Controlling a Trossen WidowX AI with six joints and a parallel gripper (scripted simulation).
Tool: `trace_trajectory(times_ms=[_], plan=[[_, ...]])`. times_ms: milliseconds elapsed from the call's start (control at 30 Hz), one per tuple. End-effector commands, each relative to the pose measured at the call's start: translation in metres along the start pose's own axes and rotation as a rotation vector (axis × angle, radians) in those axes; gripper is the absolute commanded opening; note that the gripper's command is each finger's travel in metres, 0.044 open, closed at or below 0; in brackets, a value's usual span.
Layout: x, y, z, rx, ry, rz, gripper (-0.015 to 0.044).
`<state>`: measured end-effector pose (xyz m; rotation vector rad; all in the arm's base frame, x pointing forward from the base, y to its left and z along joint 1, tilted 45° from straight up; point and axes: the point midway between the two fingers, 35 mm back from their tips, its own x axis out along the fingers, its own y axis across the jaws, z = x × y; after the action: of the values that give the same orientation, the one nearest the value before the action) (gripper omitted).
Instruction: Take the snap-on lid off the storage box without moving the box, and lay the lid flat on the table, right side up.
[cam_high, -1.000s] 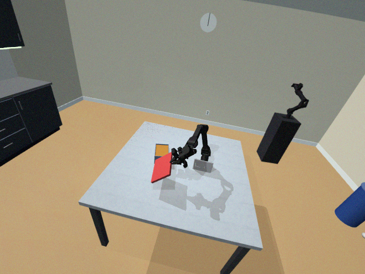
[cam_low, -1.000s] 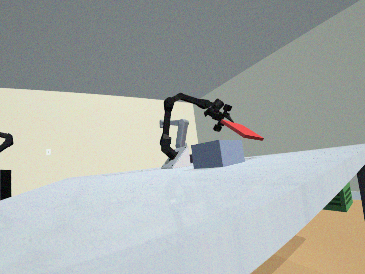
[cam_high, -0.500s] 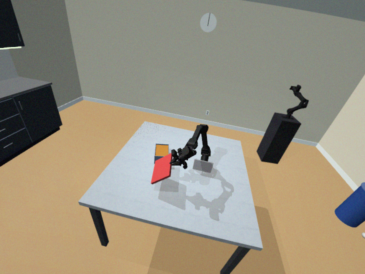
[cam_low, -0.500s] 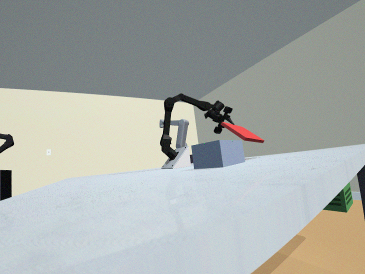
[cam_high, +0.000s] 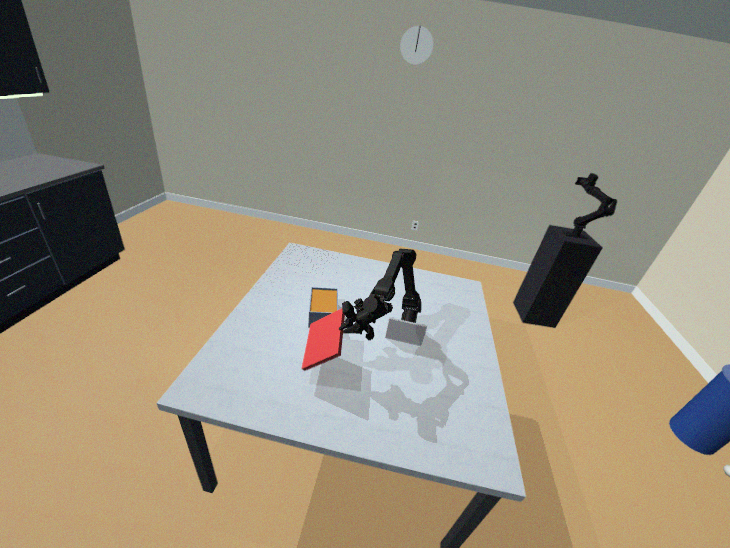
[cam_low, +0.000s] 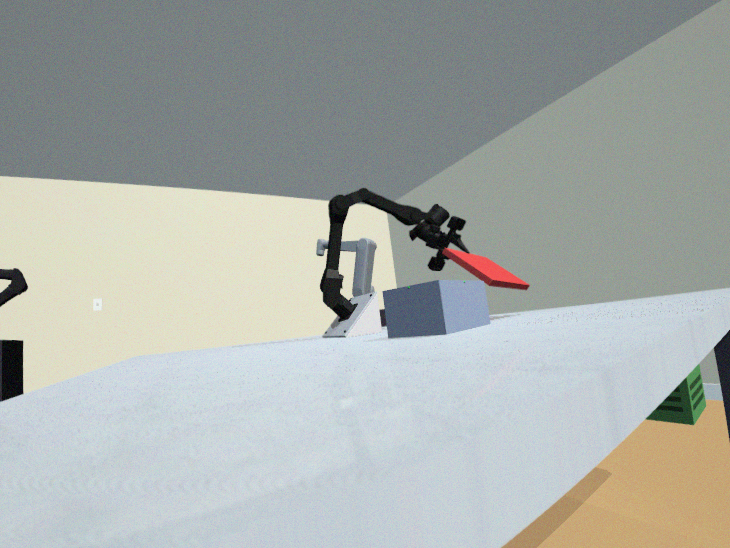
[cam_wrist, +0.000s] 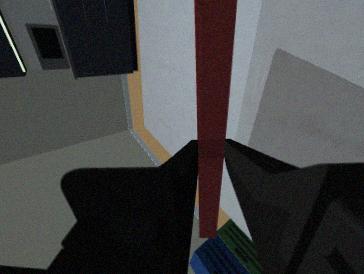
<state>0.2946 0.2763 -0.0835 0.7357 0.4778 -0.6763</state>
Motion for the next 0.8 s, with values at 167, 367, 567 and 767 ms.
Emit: trace_trajectory(times_ms=[167, 367, 567, 767], plan=[[0.005, -0.005, 0.001, -0.002, -0.007, 0.006, 0.0000], [0.008, -0.009, 0.001, -0.002, -0.007, 0.006, 0.0000], [0.011, -0.013, 0.001, -0.002, -0.007, 0.006, 0.0000], [0.014, -0.016, 0.001, -0.002, -0.007, 0.006, 0.0000]])
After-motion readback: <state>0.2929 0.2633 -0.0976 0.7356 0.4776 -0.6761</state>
